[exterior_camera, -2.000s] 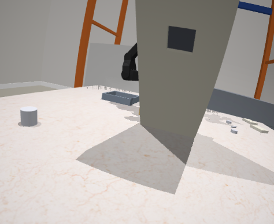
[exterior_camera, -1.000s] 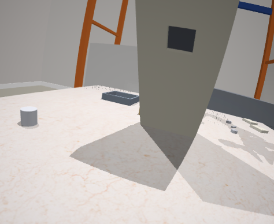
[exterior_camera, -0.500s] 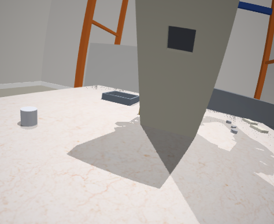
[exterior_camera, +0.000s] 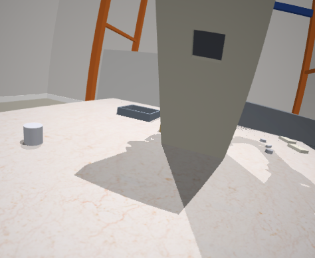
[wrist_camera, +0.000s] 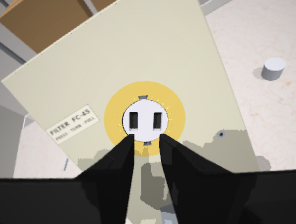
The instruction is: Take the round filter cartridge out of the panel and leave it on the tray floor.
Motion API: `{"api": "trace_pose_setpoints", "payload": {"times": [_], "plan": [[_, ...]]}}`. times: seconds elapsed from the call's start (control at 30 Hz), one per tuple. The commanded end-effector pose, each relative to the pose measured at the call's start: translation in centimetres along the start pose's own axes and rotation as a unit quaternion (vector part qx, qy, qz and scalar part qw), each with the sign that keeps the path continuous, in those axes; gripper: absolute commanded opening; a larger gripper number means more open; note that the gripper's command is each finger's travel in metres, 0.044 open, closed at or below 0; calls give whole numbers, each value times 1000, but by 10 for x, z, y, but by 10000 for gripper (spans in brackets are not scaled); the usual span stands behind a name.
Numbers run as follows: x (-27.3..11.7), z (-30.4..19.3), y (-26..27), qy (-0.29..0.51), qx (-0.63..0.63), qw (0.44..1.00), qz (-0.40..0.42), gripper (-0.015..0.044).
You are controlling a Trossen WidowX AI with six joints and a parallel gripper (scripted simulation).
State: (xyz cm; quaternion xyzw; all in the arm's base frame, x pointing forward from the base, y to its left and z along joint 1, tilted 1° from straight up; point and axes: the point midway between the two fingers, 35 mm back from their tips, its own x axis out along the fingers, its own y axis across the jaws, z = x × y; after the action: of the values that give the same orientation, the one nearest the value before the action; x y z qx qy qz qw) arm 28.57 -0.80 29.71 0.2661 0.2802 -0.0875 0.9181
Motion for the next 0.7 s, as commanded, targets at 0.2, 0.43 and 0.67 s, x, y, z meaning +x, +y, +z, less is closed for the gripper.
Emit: {"api": "trace_pose_setpoints", "payload": {"times": [0.2,0.43,0.67], "plan": [[17,-2,-1,3,3,1000,0,88],[28,-3,-1,3,3,1000,0,88],[36,-3,-1,3,3,1000,1,88]]}}
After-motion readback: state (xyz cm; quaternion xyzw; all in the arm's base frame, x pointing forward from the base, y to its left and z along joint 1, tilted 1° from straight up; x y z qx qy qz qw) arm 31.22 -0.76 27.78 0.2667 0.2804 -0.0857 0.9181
